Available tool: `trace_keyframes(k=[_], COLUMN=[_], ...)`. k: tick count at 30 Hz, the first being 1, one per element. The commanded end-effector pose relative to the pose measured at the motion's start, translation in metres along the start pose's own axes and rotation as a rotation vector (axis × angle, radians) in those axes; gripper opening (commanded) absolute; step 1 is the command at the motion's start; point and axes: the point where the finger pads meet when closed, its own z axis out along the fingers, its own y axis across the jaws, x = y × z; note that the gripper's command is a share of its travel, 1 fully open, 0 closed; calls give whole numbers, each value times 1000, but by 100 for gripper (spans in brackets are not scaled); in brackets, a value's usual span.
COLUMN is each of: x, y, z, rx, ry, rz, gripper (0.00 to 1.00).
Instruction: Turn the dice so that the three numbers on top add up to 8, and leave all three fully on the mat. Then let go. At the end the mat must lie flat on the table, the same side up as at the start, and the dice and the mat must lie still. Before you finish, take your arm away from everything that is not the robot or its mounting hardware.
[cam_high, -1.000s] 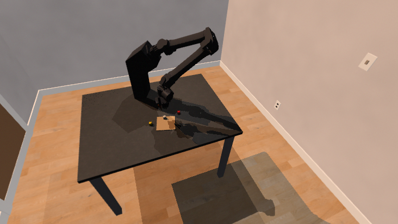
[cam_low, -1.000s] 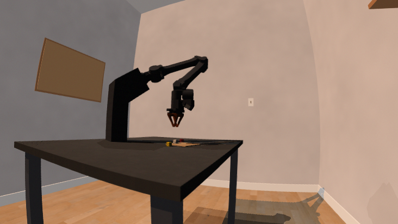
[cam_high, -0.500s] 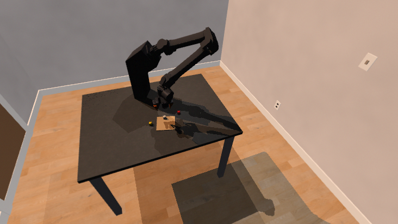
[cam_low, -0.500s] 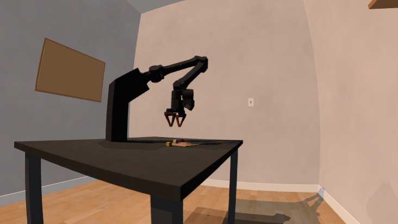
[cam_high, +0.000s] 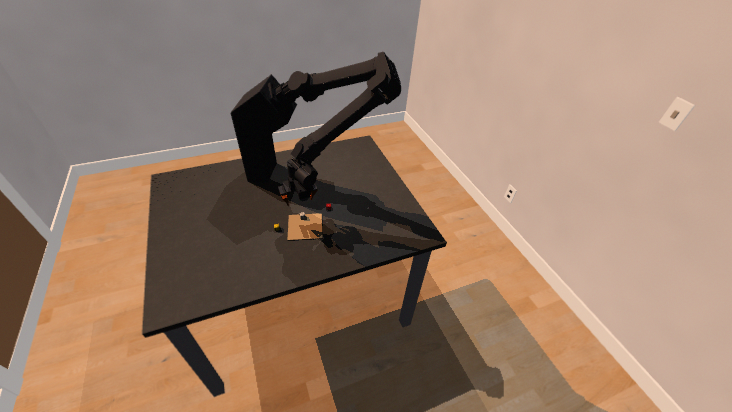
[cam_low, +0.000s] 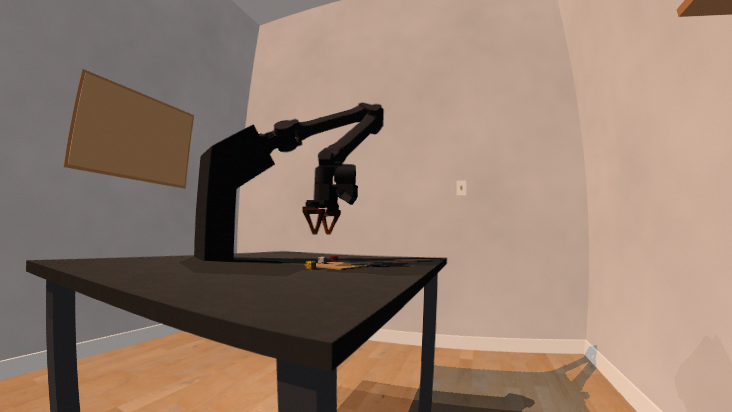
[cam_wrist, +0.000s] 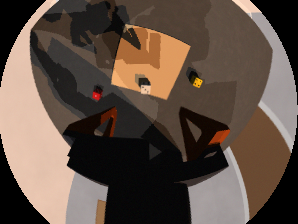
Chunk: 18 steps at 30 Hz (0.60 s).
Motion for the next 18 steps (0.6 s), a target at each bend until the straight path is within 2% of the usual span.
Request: trace_keyframes(k=[1,2,5,18], x=[-5,-5,-10,-17], y=[-18,-18,-32,-66], z=[-4,-4,-2,3], rx=[18,18,19,20], ry=[-11,-11,-9,-5], rz=[-103,-103,-275,-682], gripper=[100,100,100,100])
